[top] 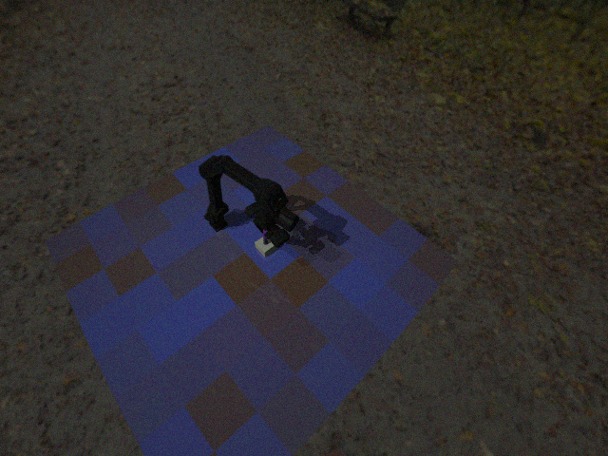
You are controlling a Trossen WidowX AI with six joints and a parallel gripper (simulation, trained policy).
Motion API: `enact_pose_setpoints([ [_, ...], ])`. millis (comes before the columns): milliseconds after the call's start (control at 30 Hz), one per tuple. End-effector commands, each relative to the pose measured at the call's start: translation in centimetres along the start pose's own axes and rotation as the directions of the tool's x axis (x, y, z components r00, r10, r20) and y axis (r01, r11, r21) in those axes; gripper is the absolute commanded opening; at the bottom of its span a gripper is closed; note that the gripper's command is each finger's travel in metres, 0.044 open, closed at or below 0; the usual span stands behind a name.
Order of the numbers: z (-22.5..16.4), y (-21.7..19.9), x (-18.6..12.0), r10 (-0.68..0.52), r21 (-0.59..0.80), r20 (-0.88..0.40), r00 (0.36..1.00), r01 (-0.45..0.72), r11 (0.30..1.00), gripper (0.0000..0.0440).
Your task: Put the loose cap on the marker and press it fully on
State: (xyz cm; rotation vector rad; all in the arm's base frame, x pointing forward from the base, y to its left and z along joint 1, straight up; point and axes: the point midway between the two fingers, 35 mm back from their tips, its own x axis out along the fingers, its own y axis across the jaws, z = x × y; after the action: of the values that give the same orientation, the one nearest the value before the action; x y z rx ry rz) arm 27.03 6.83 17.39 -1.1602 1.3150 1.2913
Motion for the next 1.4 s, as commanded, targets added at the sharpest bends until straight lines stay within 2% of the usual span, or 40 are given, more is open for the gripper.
enact_pose_setpoints([
  [0, 0.3, 0.9, 0.0, 0.004, -0.01, 0.001, 1.0, -0.004, 1.0, 0.0007],
  [733, 0.8, 2.0, 2.4, 0.007, -0.053, -0.009, 1.0, -0.008, 0.999, 0.0],
  [1367, 0.9, 2.2, 6.1, 0.039, -0.099, 0.003, 0.999, -0.038, 0.994, 0.0],
])
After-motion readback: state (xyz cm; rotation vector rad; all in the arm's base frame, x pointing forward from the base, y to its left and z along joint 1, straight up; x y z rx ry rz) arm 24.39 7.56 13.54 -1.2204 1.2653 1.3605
